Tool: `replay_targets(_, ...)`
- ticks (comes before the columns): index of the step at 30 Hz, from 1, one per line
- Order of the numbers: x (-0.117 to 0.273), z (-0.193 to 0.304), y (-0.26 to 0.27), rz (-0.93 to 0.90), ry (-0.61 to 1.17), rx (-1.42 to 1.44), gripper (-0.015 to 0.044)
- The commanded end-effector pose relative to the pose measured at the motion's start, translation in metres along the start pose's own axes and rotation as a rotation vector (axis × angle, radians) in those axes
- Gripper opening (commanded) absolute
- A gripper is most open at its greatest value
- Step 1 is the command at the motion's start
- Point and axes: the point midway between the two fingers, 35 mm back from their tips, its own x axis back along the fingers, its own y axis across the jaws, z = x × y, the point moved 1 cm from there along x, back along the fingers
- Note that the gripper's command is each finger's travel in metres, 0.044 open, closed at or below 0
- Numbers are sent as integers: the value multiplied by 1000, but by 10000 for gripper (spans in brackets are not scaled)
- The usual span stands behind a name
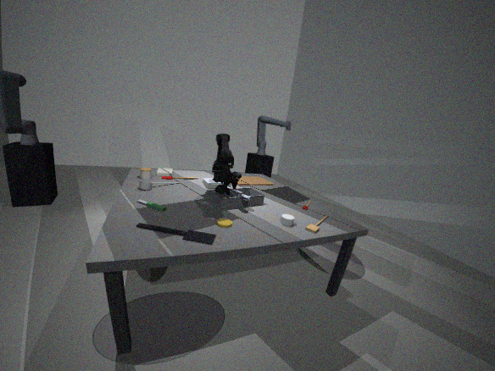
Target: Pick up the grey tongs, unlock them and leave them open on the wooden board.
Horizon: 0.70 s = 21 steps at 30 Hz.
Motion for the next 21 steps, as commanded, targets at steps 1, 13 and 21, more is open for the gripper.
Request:
replay_targets(1, -6, 0, -1, 3, 0, -4, 260)
replay_targets(13, -8, -1, -1, 1, -1, 0, 148)
replay_targets(21, -8, -1, -1, 1, -1, 0, 95)
